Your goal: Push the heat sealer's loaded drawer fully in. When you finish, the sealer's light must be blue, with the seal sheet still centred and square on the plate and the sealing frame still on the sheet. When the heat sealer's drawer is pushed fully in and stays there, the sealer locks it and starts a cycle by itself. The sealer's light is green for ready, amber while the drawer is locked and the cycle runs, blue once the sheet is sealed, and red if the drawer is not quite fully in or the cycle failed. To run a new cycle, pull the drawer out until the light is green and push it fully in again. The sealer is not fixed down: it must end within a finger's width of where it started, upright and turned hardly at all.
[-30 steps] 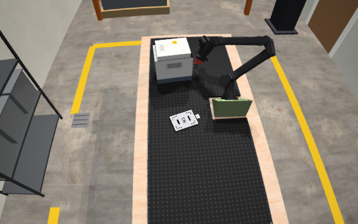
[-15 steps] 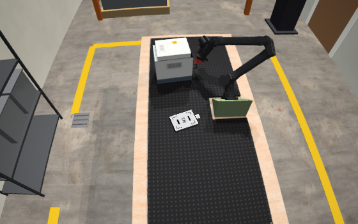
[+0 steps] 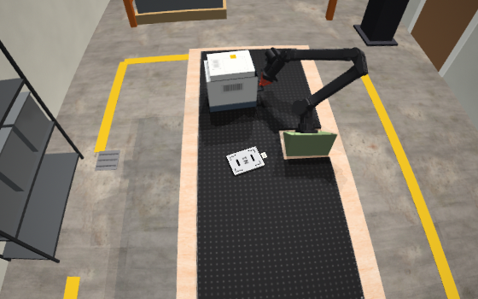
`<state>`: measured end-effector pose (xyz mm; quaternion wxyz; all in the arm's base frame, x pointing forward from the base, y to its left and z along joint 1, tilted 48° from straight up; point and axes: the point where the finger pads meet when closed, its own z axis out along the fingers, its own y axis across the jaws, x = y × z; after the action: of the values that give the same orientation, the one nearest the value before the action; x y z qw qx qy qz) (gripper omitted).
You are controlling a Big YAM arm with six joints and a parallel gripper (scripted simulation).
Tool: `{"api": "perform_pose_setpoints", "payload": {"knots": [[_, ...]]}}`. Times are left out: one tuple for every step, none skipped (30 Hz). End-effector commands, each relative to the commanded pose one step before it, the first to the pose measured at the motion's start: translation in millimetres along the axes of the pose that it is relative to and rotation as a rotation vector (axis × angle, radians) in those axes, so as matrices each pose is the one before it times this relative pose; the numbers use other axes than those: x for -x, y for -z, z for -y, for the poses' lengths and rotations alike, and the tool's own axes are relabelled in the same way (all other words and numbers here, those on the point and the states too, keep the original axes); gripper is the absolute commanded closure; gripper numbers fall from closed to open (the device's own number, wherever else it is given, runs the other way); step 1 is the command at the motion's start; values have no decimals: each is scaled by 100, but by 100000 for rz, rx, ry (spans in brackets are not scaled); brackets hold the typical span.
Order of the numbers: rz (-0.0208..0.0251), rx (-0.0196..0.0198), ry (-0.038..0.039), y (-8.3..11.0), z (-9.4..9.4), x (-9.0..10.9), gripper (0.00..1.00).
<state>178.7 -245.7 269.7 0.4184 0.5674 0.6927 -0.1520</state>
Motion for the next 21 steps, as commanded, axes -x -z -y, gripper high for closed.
{"api": "perform_pose_setpoints", "payload": {"knots": [[889,10696,1192,-414,-3633,2131,100],[18,-16,1416,106,140,10,100],[18,-17,25,106,140,8,100],[18,-17,25,106,140,8,100],[18,-17,25,106,141,8,100],[-168,-630,-290,4,399,-117,100],[-266,-659,-287,-22,415,-169,100],[-358,-383,-95,-16,307,-204,100],[-441,-137,78,-9,204,-239,100],[-288,-461,-184,-10,337,-170,100],[-199,-637,-335,-7,404,-133,100],[-354,-201,-10,-2,235,-191,100],[-424,647,565,3,-186,-185,100],[-419,1057,834,4,-407,-164,100],[0,0,0,0,0,0,100],[0,0,0,0,0,0,100],[1,1,-986,0,1,1,100],[0,0,-75,0,0,0,100],[0,0,0,0,0,0,100],[0,0,0,0,0,0,100],[0,0,0,0,0,0,100]]}}
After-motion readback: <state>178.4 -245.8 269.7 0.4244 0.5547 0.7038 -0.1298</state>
